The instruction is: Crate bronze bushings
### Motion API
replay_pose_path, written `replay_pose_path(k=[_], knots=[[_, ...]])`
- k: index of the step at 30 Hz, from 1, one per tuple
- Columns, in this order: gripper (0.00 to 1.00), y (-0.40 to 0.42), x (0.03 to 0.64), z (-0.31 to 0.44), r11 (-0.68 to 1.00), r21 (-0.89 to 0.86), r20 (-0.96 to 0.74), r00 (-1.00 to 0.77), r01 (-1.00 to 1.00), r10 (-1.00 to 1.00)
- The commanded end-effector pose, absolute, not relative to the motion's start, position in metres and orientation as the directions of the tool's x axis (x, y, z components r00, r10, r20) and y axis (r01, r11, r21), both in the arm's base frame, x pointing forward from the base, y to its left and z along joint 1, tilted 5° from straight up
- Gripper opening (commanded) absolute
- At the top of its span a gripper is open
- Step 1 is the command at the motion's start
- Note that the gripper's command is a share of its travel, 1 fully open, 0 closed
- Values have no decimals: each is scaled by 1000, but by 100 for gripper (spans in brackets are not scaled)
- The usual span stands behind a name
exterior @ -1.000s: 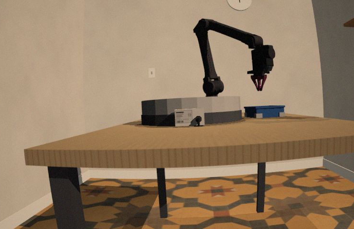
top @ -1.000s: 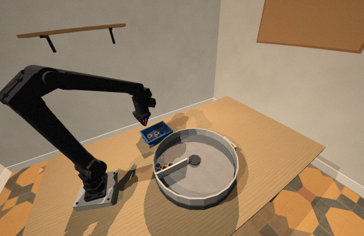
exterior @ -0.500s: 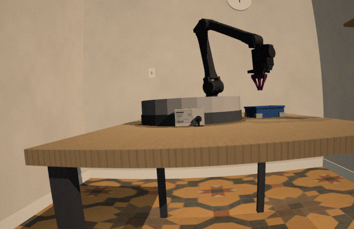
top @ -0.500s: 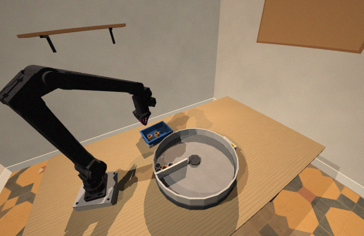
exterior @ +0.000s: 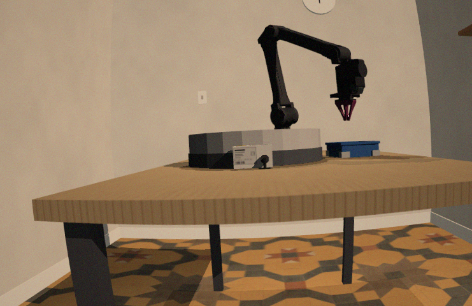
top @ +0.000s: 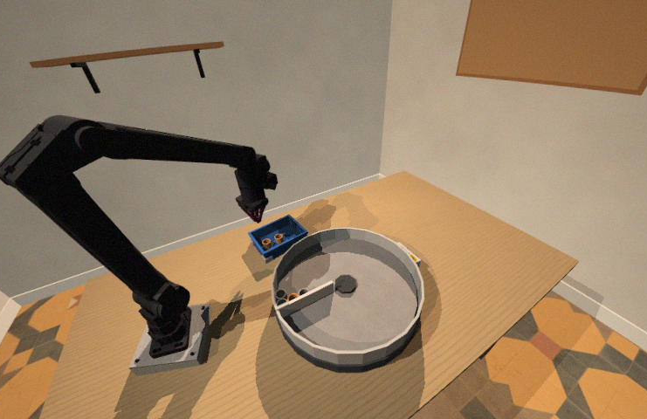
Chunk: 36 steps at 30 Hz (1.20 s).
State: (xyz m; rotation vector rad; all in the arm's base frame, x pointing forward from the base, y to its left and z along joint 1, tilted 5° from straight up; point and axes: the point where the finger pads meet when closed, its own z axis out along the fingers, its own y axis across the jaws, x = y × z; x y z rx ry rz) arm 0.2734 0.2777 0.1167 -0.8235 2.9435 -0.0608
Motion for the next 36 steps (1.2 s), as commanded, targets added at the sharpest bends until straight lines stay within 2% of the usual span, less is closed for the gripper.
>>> replay_pose_path(k=[1,19,36], knots=[[13,299,286,141,858,-44,-129,-848,-512,-513],[12,257,282,130,876,-48,-107,-870,-479,-482],[12,134,297,129,964,-34,-104,-958,-265,-268]])
